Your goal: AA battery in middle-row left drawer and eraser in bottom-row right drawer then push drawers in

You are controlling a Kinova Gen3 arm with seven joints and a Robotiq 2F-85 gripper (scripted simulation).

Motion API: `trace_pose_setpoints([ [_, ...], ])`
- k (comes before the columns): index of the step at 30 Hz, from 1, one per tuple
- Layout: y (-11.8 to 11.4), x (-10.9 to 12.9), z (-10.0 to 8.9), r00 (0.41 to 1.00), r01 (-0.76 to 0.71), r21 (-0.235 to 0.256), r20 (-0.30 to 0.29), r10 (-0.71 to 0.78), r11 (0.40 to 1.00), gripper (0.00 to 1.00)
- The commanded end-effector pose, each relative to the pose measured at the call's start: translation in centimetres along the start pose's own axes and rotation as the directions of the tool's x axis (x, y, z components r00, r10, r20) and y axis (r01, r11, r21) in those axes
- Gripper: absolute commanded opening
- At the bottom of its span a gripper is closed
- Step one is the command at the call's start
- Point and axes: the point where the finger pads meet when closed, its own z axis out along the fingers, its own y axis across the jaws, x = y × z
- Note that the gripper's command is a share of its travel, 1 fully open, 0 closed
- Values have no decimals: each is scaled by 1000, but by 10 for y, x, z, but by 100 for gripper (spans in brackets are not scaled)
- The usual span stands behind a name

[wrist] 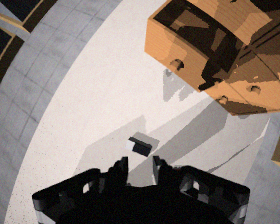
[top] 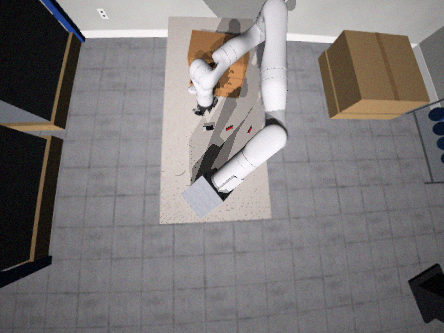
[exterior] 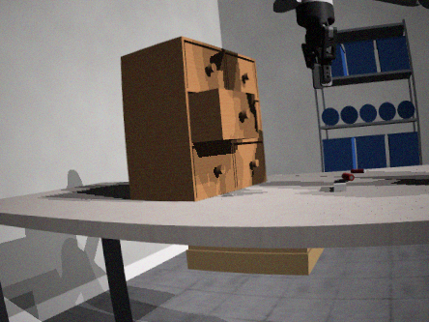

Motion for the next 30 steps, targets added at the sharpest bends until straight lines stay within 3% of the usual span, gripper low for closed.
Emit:
trace_pose_setpoints([
  [1,13,-5,12,998,57,-4,13,-56,998,33],
  [10,41,-17,43,928,373,-4,13,-373,928,33],
  [12,41,-17,43,928,373,-4,13,-373,928,33],
  [19,61,-31,64,802,597,1,15,-597,802,33],
  [27,81,-49,84,610,792,11,15,-792,610,33],
  [30,83,-52,87,585,811,13,14,-811,585,33],
])
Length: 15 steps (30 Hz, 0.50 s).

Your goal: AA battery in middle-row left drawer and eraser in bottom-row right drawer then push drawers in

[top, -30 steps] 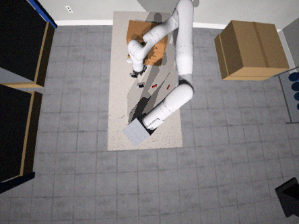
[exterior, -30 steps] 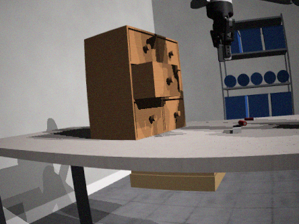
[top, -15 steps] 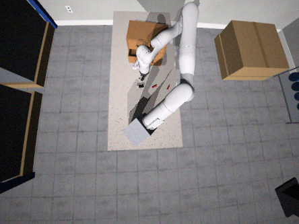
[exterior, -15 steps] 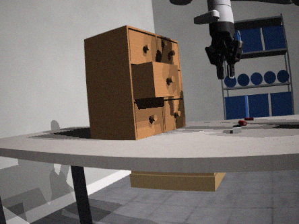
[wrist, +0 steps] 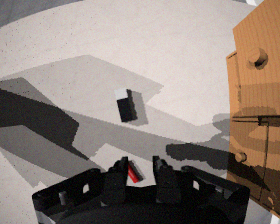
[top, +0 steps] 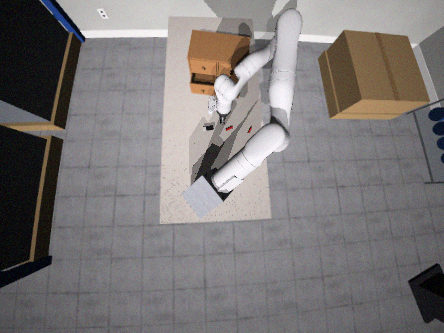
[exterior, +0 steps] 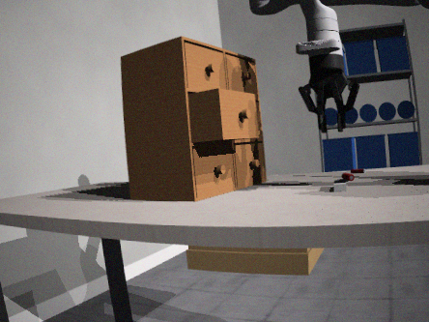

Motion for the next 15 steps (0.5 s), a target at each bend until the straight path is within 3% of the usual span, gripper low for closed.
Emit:
trace_pose_setpoints([
  [1,-1,-10,5,999,44,7,5,-44,999,33],
  [15,-11,-41,24,935,355,21,-5,-355,935,33],
])
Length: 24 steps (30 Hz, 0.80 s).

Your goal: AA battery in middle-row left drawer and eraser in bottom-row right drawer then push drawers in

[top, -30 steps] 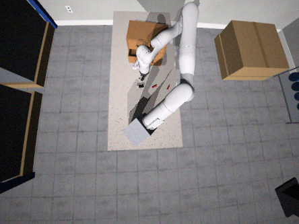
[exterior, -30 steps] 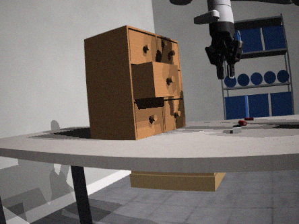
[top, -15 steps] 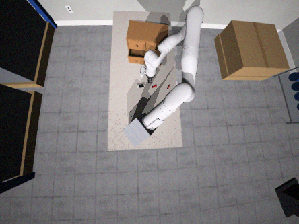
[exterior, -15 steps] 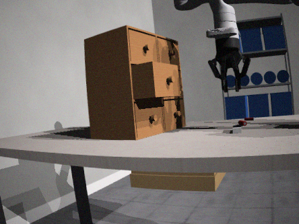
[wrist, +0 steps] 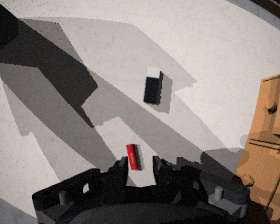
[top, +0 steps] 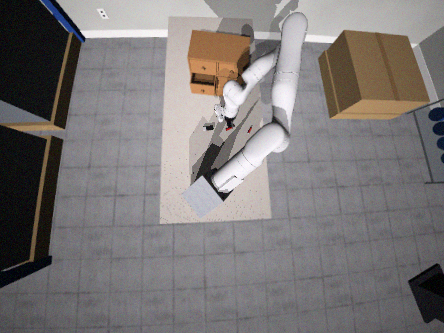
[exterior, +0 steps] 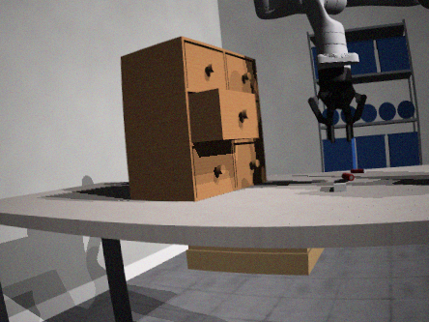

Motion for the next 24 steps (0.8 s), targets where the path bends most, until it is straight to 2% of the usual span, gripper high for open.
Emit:
trace_pose_setpoints([
  [1,-2,-4,1,1000,1,5,3,-1,1000,33],
  [11,-12,-14,7,992,127,12,-3,-127,992,33],
  [24,-15,-16,9,986,164,14,-5,-164,986,33],
])
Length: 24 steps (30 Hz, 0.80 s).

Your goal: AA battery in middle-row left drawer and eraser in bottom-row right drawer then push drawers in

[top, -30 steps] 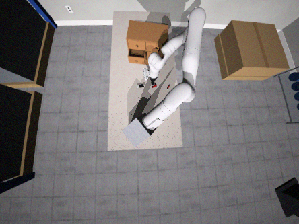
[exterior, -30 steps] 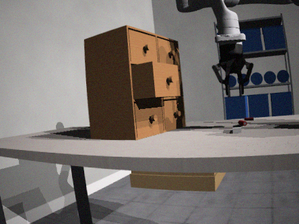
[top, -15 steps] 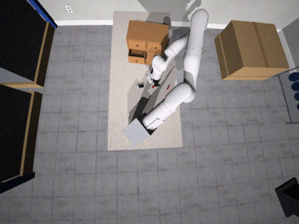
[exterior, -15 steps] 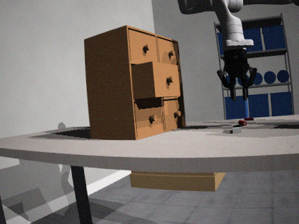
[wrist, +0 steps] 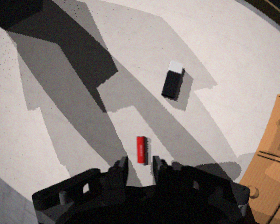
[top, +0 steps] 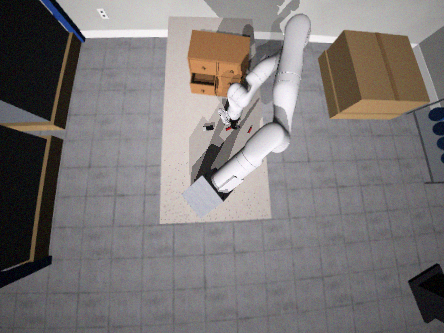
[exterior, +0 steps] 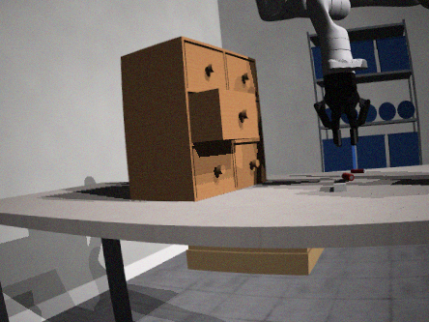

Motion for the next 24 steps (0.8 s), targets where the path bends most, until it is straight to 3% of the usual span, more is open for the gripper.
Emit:
trace_pose_setpoints([
  [1,0,0,0,1000,1,-1,0,-1,1000,33],
  [4,0,0,0,1000,1,-1,0,-1,1000,29],
  [24,0,0,0,1000,1,-1,0,-1,1000,29],
])
